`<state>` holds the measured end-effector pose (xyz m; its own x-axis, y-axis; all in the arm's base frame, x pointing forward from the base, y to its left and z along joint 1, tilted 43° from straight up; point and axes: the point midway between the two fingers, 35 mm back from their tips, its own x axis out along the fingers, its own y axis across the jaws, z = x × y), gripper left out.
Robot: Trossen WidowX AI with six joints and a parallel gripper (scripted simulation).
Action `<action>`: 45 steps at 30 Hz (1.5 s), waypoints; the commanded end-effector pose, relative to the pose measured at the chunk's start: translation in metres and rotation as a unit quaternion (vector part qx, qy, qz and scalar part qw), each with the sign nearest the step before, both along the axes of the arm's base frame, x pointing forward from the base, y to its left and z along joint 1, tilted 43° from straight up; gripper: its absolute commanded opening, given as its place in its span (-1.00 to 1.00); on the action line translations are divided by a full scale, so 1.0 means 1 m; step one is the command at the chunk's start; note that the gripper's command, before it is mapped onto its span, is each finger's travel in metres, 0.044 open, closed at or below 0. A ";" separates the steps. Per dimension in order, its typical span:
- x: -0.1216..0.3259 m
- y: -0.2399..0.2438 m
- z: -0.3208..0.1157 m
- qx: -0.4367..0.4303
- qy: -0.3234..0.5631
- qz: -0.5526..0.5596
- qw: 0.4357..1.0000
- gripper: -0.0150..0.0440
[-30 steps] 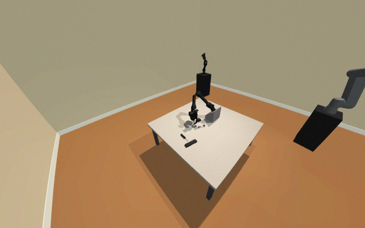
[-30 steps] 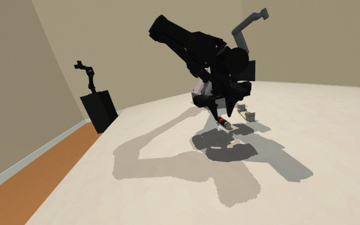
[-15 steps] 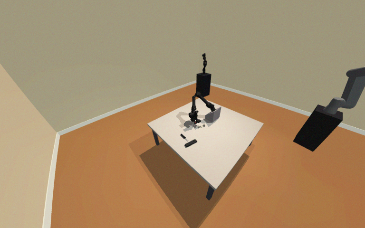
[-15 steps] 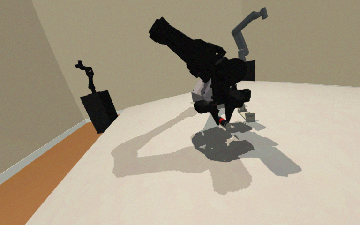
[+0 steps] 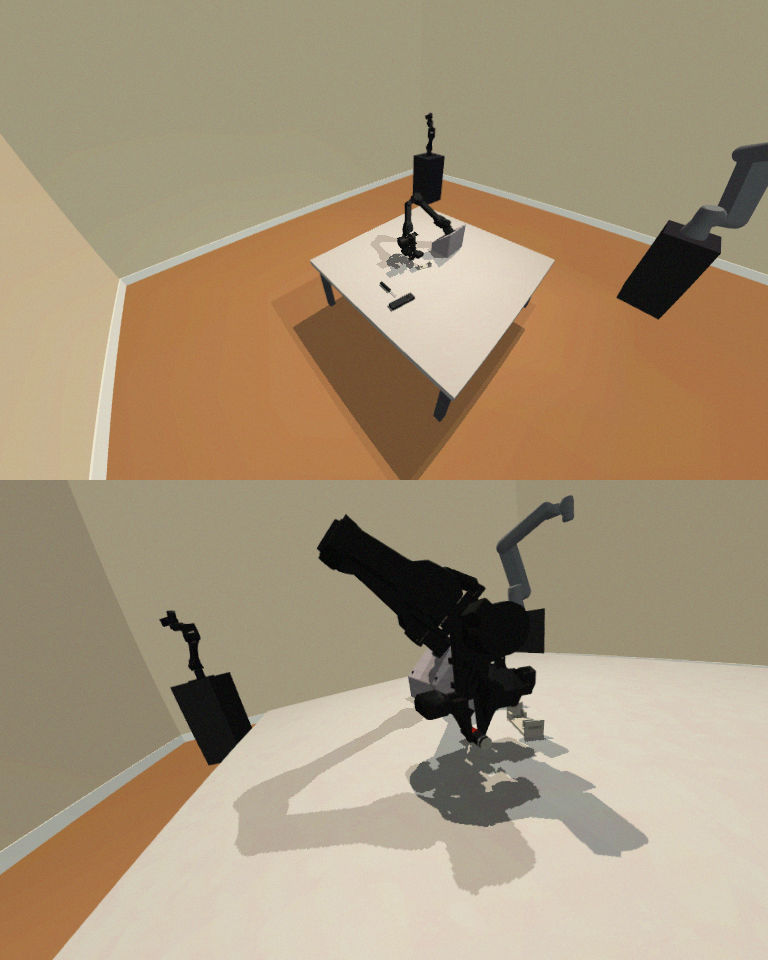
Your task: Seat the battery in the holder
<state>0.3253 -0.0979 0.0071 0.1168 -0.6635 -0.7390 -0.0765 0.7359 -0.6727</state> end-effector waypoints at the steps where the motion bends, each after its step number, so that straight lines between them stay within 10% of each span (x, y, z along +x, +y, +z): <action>1: 0.000 0.021 0.024 0.000 -0.009 0.003 1.000 -0.25; 10: -0.002 0.030 0.032 -0.003 0.003 0.017 1.000 -0.25; 23: -0.007 0.060 0.014 -0.044 0.249 0.292 0.922 -0.25; 45: -0.024 0.108 -0.015 -0.105 0.569 0.648 0.494 -0.25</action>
